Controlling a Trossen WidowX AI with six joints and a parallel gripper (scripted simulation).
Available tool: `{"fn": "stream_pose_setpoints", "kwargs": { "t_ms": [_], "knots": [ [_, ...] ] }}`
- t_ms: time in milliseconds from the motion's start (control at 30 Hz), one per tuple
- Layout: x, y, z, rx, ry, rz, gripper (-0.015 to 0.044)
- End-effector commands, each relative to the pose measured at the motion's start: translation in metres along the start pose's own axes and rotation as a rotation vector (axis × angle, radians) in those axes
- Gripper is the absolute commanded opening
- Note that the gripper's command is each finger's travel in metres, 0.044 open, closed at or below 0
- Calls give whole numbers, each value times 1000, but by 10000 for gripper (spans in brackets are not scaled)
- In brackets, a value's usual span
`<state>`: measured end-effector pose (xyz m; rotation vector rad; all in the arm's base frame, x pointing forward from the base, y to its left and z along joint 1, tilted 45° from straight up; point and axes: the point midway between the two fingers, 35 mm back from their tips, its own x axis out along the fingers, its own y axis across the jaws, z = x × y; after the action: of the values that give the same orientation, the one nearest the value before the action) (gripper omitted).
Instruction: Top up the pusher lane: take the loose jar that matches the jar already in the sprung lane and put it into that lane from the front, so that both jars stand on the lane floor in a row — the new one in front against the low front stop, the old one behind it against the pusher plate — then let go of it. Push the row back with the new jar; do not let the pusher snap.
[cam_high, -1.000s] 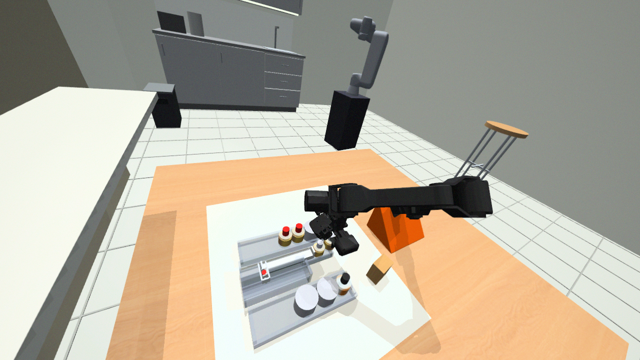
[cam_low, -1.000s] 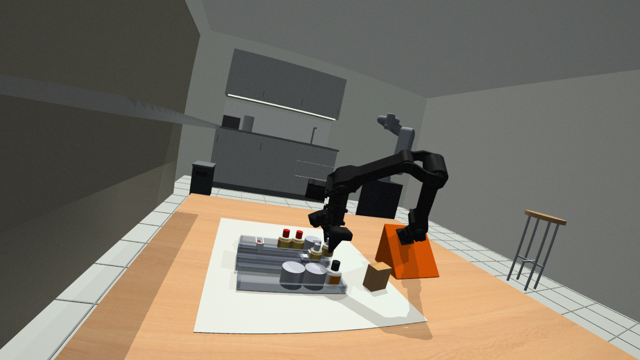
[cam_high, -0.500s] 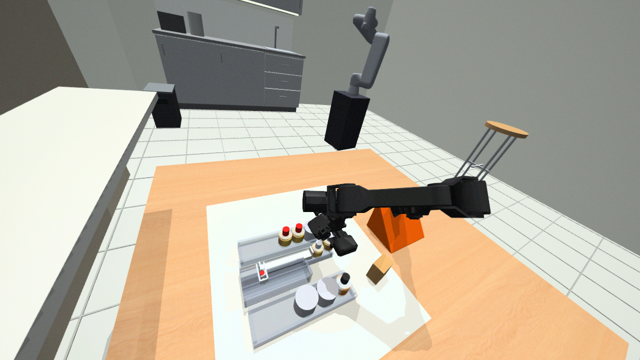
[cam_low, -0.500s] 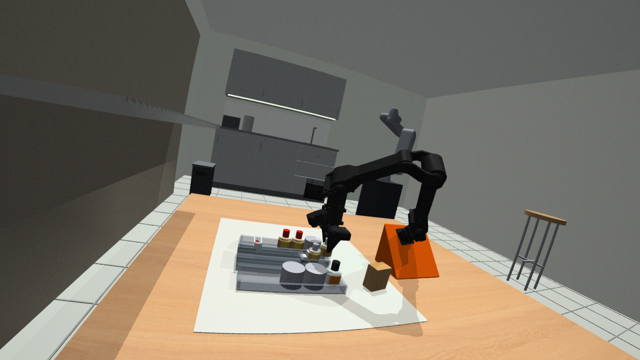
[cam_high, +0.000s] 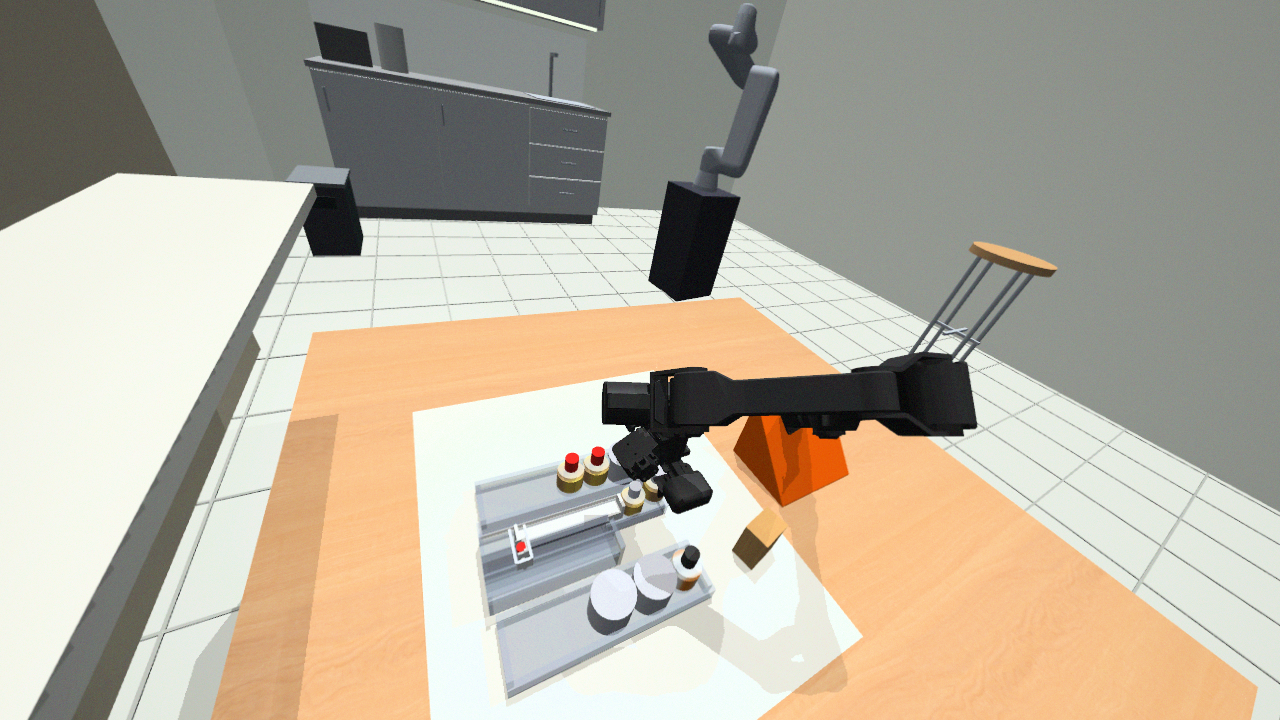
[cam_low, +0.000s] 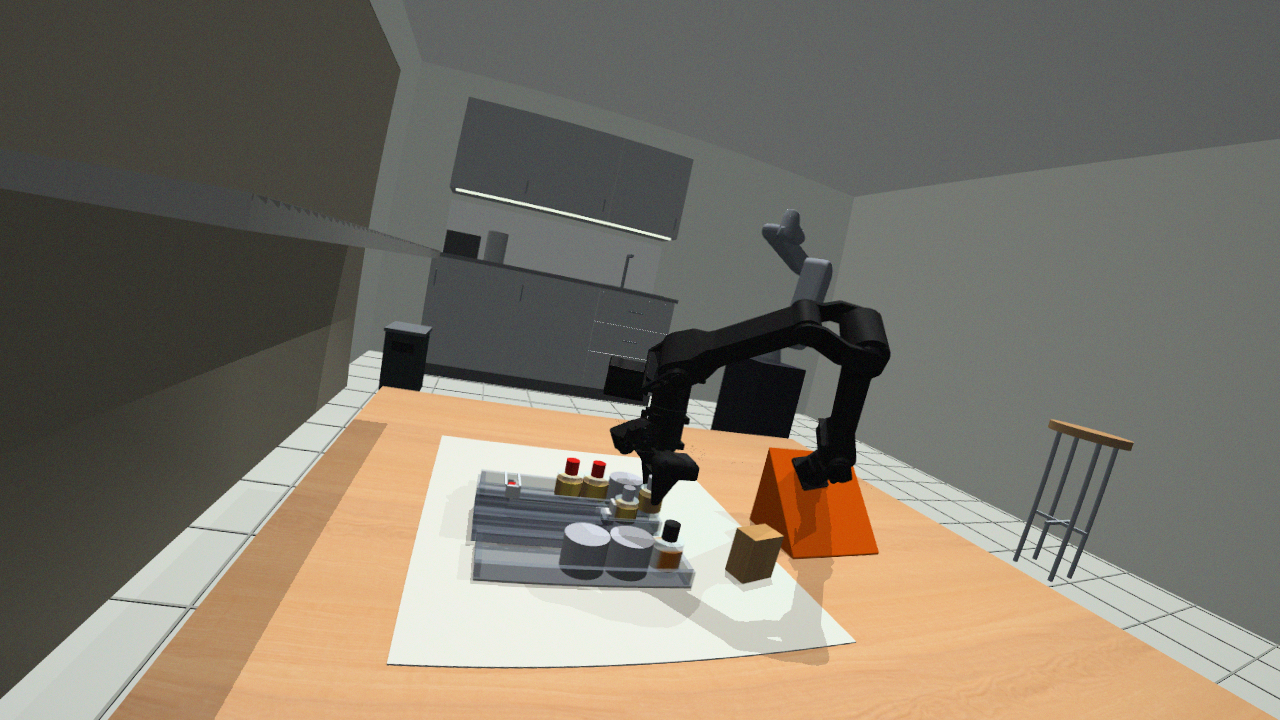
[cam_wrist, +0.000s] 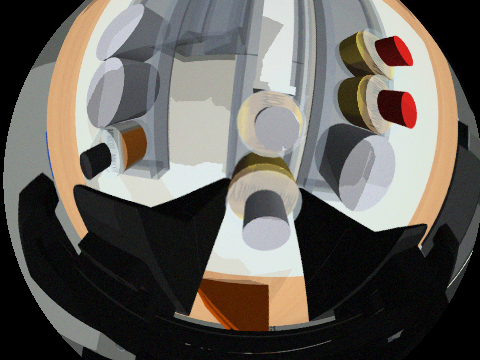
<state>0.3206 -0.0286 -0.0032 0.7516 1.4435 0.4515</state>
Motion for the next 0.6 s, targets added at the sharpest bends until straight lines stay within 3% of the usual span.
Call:
{"fn": "stream_pose_setpoints", "kwargs": {
  "t_ms": [0, 567],
  "knots": [
    [-5, 1, 11, -13, -27, 0, 0],
    [-7, 1, 14, -13, -28, 0, 0]
  ]
}}
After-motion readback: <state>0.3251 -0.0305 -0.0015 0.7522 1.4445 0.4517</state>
